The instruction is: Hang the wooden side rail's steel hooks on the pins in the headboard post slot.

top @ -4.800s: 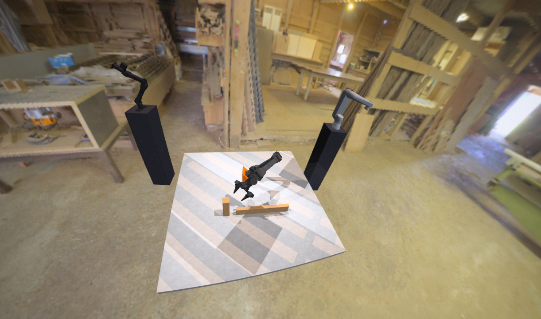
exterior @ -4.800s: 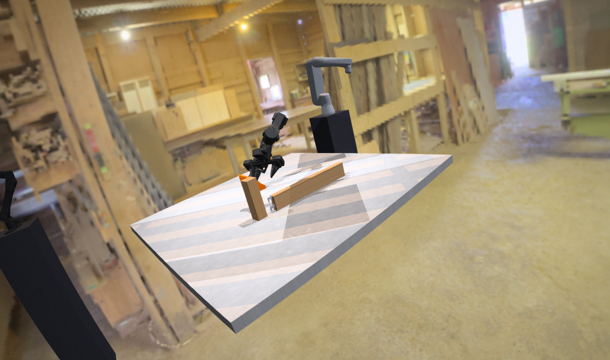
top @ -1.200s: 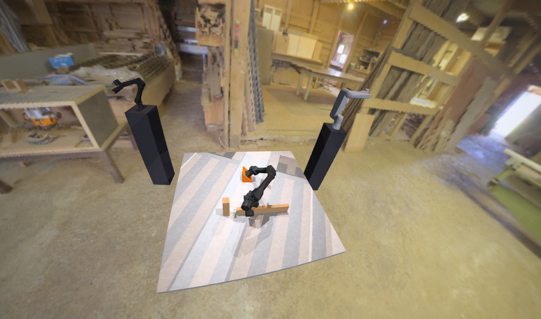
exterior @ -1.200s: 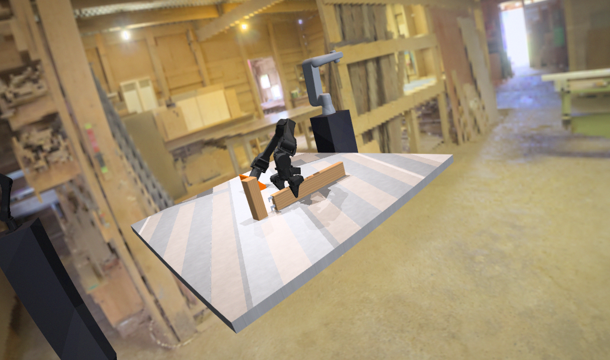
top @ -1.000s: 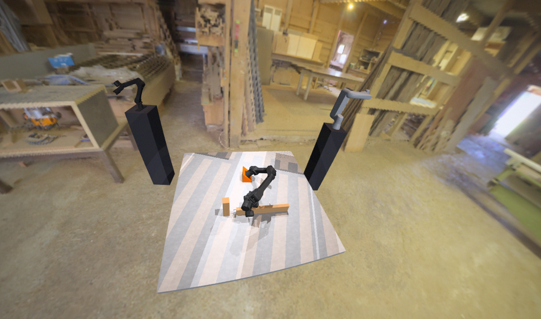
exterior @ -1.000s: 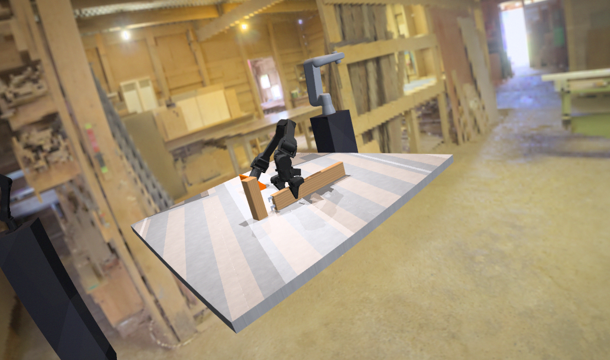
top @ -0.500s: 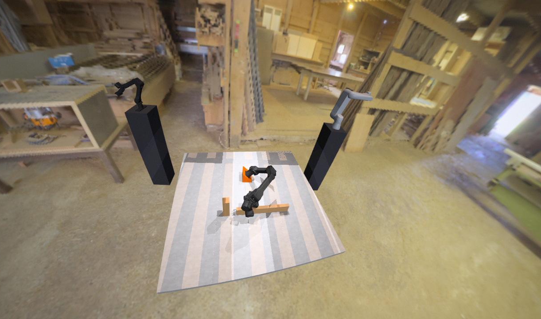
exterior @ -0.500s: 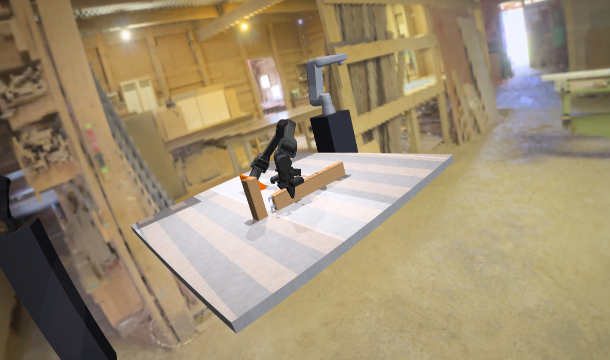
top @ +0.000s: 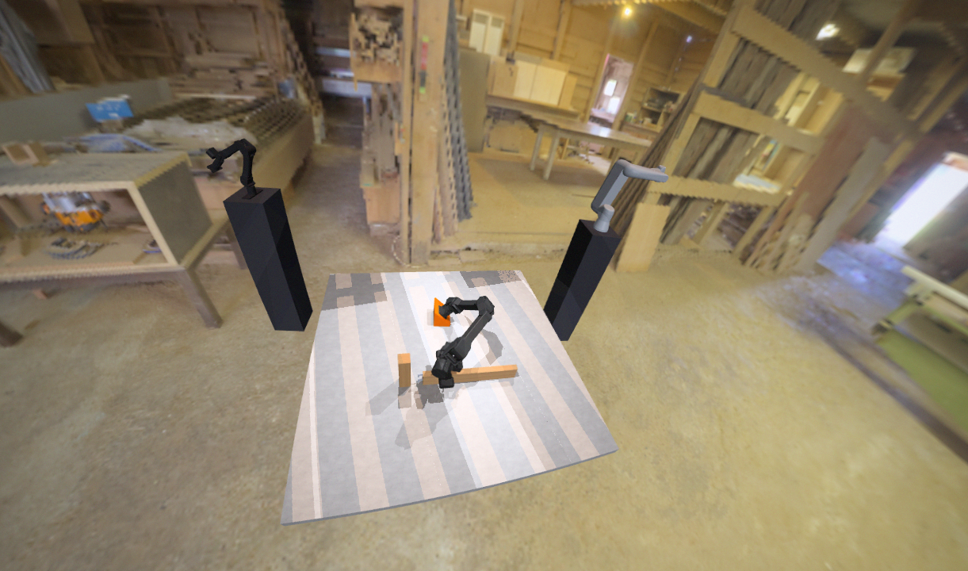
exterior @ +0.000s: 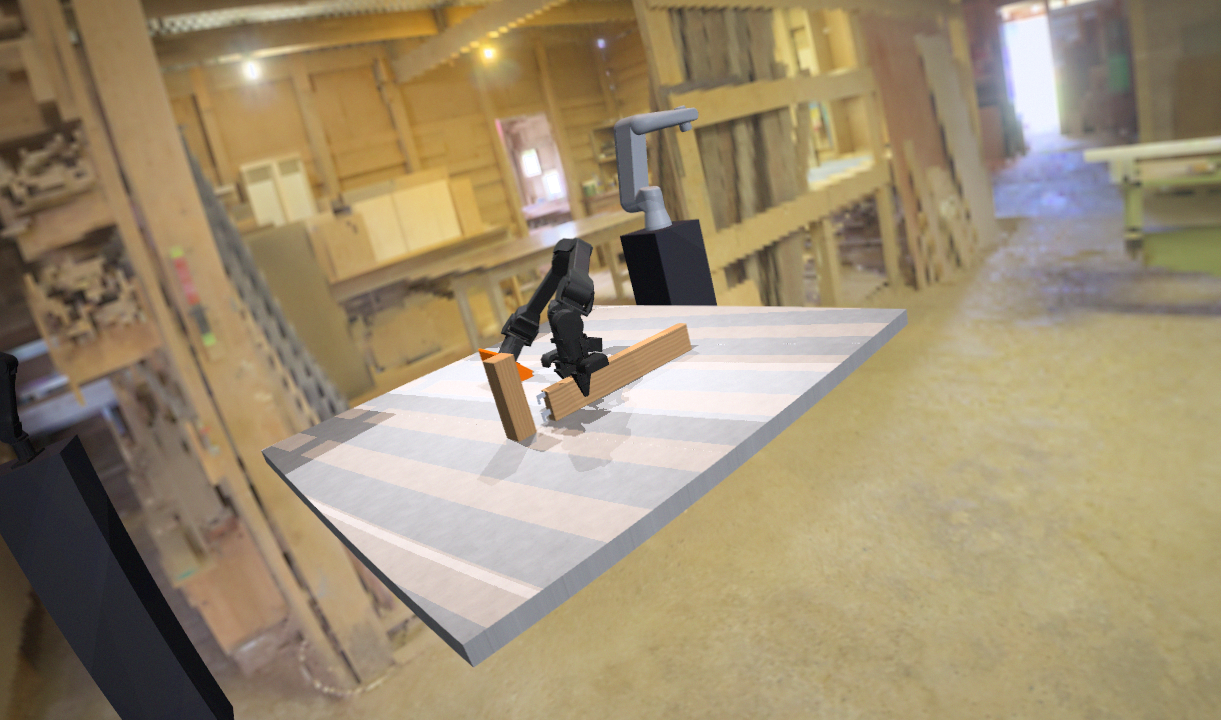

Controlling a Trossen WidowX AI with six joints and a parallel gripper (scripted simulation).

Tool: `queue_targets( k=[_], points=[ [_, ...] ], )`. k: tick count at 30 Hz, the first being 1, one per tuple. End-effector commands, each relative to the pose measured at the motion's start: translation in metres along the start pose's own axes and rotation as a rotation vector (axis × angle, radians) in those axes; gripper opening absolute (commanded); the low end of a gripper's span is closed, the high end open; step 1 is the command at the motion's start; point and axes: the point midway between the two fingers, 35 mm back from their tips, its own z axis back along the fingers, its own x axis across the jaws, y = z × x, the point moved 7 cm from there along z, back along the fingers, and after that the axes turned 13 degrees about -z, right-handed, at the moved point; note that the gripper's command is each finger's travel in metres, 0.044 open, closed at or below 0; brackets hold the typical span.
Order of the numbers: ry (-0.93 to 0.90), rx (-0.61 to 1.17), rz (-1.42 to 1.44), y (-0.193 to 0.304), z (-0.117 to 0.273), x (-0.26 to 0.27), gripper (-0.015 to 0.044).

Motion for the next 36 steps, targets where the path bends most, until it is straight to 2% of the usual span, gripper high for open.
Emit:
queue_targets(
  k=[1, 36],
  points=[
    [-0.002, -0.002, -0.004, 0.001, 0.000, 0.003, 0.0000],
    [0.000, -0.004, 0.030, 0.004, 0.000, 0.014, 0.0000]
  ],
)
